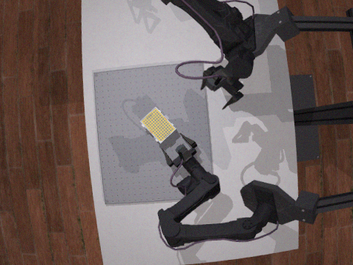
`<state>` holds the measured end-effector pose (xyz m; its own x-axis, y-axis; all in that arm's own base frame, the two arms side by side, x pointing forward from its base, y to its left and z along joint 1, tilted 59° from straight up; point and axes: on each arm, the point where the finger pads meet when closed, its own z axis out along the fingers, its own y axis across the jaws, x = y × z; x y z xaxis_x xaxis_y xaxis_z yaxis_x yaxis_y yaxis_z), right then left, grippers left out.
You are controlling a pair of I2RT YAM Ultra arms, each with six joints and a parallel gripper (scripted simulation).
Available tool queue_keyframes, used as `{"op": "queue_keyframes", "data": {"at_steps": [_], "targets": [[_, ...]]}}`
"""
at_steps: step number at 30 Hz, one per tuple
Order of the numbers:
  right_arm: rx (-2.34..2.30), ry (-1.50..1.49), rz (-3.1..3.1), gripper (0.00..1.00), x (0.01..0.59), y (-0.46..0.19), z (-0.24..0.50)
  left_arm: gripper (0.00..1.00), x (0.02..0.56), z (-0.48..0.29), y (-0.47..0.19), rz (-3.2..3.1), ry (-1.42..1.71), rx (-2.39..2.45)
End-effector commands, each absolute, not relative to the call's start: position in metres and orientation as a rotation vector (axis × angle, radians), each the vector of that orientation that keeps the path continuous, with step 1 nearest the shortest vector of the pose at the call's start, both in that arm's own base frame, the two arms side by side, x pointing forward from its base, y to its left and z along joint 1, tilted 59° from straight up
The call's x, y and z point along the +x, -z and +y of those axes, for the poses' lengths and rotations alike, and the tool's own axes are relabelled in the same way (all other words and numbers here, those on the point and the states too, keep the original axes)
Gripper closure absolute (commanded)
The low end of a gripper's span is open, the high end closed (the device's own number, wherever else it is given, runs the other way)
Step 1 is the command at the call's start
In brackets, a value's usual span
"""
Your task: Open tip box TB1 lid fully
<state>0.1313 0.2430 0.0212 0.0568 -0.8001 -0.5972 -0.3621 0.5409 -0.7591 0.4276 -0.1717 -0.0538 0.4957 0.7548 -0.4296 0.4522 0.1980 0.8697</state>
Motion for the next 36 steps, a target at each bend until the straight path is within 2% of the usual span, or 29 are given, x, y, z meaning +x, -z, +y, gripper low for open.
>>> {"op": "queue_keyframes", "data": {"at_steps": [1,14,36], "targets": [[-1.067,0.559,1.558,0.00,0.127,-0.023,0.225,0.00,0.416,-0.175,0.063,1.138,-0.246,1.456],[-1.259,0.779,1.389,0.00,0.122,-0.041,0.190,0.00,0.416,-0.175,0.063,1.138,-0.246,1.456],[-1.259,0.779,1.389,0.00,0.122,-0.041,0.190,0.00,0.439,-0.196,0.072,1.124,-0.267,1.428]]}}
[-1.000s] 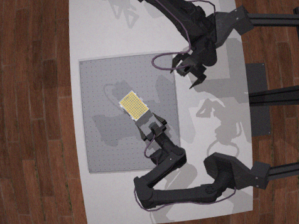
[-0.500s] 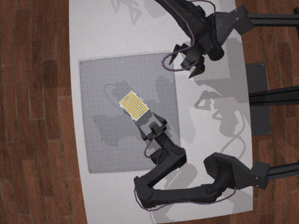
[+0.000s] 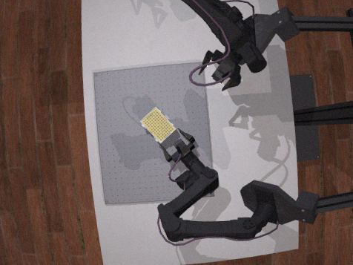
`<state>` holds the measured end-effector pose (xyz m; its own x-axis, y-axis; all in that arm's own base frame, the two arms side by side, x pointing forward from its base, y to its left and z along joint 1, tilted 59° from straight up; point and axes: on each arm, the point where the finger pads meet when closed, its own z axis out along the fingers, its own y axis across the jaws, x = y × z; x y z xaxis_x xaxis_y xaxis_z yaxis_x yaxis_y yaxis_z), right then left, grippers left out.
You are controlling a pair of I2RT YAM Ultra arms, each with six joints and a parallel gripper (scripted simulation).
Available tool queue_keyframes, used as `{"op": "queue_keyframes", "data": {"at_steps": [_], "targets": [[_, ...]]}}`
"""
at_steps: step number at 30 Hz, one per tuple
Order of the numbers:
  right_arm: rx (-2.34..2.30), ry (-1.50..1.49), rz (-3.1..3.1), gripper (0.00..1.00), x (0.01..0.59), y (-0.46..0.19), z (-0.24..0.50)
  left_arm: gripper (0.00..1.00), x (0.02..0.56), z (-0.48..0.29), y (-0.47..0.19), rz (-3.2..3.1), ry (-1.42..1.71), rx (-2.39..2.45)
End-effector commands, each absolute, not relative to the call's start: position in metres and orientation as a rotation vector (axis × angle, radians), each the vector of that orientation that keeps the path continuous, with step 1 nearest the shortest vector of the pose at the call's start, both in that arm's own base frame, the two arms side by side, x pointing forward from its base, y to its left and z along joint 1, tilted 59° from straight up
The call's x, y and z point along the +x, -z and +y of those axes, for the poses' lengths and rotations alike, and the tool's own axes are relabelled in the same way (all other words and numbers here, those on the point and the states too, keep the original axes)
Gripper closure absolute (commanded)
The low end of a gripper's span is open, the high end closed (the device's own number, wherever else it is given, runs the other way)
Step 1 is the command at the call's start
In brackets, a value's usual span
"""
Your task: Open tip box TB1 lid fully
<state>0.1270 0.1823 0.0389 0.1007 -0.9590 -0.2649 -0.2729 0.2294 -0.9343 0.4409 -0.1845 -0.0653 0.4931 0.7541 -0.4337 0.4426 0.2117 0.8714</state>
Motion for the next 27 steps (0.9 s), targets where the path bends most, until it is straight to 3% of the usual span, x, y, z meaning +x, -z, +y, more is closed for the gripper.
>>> {"op": "queue_keyframes", "data": {"at_steps": [1,13,17,21,27], "targets": [[-1.259,0.779,1.389,0.00,0.122,-0.041,0.190,0.00,0.439,-0.196,0.072,1.124,-0.267,1.428],[-1.259,0.779,1.389,0.00,0.122,-0.041,0.190,0.00,0.450,-0.205,0.076,1.158,-0.264,1.392],[-1.259,0.779,1.389,0.00,0.122,-0.041,0.190,0.09,0.449,-0.206,0.076,1.152,-0.256,1.395],[-1.259,0.779,1.389,0.00,0.122,-0.041,0.190,0.09,0.448,-0.203,0.073,1.153,-0.252,1.395],[-1.248,0.771,1.399,0.00,0.123,-0.040,0.191,0.17,0.448,-0.203,0.072,1.150,-0.255,1.398]]}}
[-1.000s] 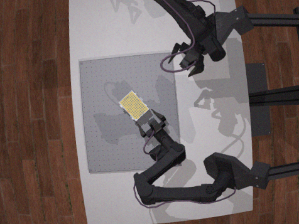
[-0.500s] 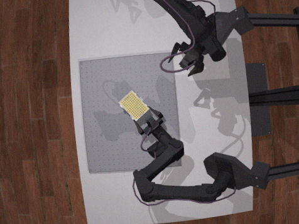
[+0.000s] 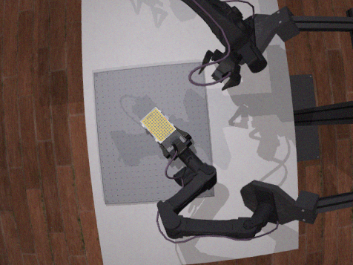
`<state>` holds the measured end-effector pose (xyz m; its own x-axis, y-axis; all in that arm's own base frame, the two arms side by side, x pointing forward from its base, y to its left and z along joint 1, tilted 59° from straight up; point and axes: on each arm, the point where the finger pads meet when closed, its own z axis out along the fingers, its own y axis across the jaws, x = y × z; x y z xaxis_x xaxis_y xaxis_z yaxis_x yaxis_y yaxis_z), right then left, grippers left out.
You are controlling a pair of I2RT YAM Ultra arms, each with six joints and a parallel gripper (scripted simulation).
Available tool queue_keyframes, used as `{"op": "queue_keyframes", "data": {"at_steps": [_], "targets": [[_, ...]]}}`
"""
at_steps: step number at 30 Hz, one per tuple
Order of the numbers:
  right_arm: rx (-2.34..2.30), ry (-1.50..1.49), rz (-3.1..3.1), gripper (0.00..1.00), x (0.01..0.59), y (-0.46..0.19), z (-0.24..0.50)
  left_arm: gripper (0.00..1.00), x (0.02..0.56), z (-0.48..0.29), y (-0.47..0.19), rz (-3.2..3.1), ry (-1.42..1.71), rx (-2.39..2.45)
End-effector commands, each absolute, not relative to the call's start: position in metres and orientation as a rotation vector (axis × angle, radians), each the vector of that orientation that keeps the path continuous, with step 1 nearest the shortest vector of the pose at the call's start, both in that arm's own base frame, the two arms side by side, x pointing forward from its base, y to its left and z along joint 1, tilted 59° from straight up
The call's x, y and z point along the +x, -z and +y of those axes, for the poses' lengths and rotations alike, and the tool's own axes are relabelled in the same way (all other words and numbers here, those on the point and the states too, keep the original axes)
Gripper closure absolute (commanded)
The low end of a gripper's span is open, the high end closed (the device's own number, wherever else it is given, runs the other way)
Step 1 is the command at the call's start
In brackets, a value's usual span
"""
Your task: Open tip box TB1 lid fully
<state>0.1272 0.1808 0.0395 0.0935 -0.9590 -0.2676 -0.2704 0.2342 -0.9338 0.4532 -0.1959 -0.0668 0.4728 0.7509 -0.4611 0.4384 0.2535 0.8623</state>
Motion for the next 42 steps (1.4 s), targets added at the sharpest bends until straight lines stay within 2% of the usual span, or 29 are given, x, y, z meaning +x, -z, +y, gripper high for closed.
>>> {"op": "queue_keyframes", "data": {"at_steps": [1,4,6,7,9,10,13,24,26,34,42], "targets": [[-1.248,0.771,1.399,0.00,0.123,-0.040,0.191,0.28,0.448,-0.203,0.072,1.150,-0.255,1.398],[-1.248,0.771,1.399,0.00,0.123,-0.040,0.191,0.62,0.448,-0.202,0.069,1.148,-0.257,1.398],[-1.248,0.771,1.399,0.00,0.123,-0.040,0.191,0.40,0.448,-0.202,0.069,1.148,-0.257,1.398],[-1.246,0.755,1.402,0.11,0.120,-0.040,0.195,0.28,0.448,-0.202,0.069,1.148,-0.257,1.398],[-1.246,0.755,1.402,0.11,0.120,-0.040,0.195,0.28,0.448,-0.202,0.069,1.148,-0.257,1.398],[-1.248,0.746,1.425,0.23,0.120,-0.036,0.197,0.17,0.448,-0.202,0.069,1.148,-0.257,1.398],[-1.263,0.743,1.474,0.57,0.122,-0.024,0.200,0.17,0.450,-0.201,0.068,1.143,-0.271,1.390],[-1.305,0.627,1.787,0.57,0.171,0.044,0.232,0.17,0.450,-0.201,0.068,1.143,-0.271,1.390],[-1.305,0.627,1.787,0.57,0.171,0.044,0.232,0.17,0.450,-0.201,0.068,1.143,-0.271,1.390],[-1.359,0.567,1.833,0.57,0.235,0.066,0.240,0.17,0.450,-0.201,0.068,1.143,-0.271,1.390],[-1.255,0.537,1.804,0.57,0.292,0.058,0.232,0.17,0.450,-0.201,0.068,1.143,-0.271,1.390]]}}
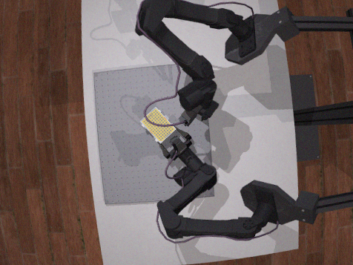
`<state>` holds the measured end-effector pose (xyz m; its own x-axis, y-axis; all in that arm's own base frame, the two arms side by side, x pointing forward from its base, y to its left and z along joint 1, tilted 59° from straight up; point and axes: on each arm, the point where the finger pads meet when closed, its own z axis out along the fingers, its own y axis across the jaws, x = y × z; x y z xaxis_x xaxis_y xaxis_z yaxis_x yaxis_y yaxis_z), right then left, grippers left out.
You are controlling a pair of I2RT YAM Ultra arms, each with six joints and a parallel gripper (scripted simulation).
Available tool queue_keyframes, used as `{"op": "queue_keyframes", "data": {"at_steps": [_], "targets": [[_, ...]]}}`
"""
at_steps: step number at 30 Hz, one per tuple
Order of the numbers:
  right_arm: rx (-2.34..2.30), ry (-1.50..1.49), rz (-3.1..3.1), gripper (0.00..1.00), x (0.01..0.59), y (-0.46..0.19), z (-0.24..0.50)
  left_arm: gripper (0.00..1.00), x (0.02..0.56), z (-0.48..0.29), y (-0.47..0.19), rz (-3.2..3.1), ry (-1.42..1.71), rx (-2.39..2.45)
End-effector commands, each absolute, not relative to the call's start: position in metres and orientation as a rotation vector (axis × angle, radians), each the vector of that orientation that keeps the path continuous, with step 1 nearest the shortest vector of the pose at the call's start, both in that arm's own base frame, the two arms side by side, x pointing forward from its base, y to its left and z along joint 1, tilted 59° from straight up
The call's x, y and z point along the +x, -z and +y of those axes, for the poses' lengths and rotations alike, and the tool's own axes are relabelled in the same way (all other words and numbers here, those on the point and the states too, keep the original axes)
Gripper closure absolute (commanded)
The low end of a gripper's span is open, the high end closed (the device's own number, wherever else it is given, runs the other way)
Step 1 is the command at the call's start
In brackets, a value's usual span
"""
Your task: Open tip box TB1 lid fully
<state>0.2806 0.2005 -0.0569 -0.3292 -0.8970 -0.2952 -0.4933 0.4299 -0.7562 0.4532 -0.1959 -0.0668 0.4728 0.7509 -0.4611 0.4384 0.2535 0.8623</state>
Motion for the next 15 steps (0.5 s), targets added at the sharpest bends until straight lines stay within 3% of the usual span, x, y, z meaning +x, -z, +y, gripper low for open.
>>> {"op": "queue_keyframes", "data": {"at_steps": [1,9,15], "targets": [[-1.255,0.537,1.804,0.57,0.292,0.058,0.232,0.17,0.450,-0.201,0.068,1.143,-0.271,1.390],[-1.145,0.549,1.585,0.57,0.356,0.014,0.223,0.17,0.450,-0.201,0.068,1.143,-0.271,1.390],[-1.112,0.584,1.523,0.57,0.373,0.009,0.201,0.17,0.450,-0.201,0.068,1.143,-0.271,1.390]]}}
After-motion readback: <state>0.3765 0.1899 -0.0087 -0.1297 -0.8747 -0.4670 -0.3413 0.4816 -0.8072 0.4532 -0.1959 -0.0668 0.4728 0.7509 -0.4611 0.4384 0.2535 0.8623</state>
